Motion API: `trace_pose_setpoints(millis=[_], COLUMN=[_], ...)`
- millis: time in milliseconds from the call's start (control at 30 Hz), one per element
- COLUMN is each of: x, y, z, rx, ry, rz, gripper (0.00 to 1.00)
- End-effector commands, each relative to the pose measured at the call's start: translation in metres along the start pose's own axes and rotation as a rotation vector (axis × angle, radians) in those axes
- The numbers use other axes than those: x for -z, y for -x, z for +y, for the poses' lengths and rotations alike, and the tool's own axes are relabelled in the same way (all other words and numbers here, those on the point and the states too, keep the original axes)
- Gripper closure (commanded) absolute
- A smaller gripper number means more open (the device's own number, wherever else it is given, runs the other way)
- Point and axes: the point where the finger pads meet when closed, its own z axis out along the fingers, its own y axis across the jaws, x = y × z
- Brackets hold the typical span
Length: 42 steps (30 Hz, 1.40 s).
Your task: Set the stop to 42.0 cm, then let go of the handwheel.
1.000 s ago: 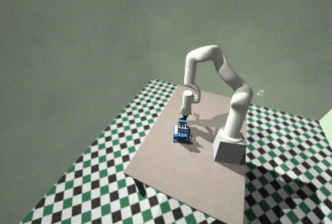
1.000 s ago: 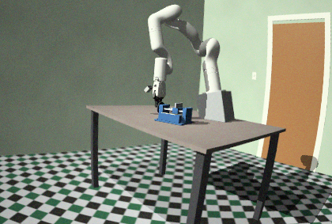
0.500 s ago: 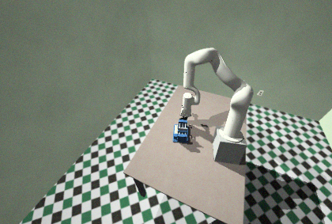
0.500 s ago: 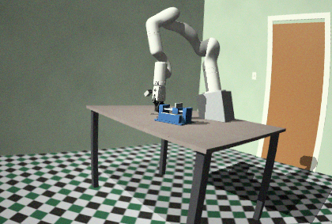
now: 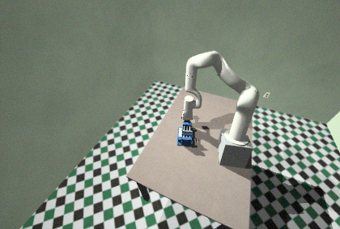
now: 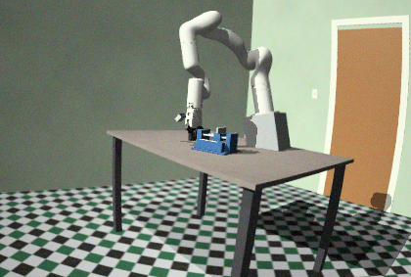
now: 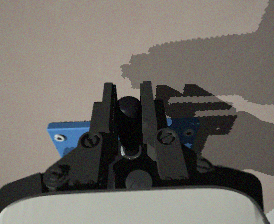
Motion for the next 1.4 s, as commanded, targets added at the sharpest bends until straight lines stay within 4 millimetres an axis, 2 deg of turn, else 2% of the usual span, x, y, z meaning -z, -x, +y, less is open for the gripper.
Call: trace_pose_setpoints(millis=[0,400,767,900,967,1067,1367], x=[0.002,0.011,0.03,0.043,0.043,0.051,0.054], y=[0.0,0.0,0.0,0.0,0.0,0.0,0.0], z=[-0.007,-0.018,-0.022,-0.017,-0.017,-0.008,0.008], rx=[0.0,0.0,0.0,0.0,0.0,0.0,0.0], ry=[0.001,0.001,0.001,0.001,0.001,0.001,0.001], rz=[0.0,0.0,0.0,0.0,0.0,0.0,0.0], gripper=[0.94,0.94,0.94,0.94,0.94,0.94,0.94])
